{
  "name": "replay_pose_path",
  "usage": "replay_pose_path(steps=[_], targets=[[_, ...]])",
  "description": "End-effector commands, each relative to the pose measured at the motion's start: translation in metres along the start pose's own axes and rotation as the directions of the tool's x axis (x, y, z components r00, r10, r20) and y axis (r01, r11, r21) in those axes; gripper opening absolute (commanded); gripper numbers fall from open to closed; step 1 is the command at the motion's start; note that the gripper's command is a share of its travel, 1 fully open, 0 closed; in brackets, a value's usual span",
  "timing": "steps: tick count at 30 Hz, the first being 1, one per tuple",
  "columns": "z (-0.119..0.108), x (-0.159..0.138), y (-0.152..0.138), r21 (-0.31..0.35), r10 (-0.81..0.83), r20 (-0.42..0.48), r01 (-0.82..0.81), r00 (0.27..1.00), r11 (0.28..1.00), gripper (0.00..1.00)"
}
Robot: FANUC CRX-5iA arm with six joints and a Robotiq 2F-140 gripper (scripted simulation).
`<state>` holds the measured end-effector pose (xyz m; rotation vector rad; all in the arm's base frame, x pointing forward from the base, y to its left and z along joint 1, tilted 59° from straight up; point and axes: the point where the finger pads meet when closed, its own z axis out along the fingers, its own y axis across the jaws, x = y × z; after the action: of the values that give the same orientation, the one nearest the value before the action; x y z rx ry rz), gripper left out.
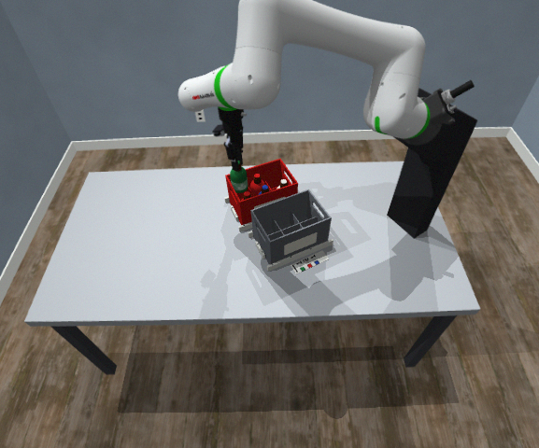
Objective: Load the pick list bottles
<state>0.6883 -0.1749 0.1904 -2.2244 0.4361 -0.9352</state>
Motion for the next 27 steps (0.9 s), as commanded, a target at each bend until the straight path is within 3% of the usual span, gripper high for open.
replay_pose_path(steps=[1, 27], targets=[[-0.008, 0.001, 0.0, -0.001, -0.001, -0.002, 0.001, 1.0, 1.0, 0.1], [-0.044, 0.001, 0.0, -0.001, -0.001, -0.001, 0.001, 1.0, 1.0, 0.1]])
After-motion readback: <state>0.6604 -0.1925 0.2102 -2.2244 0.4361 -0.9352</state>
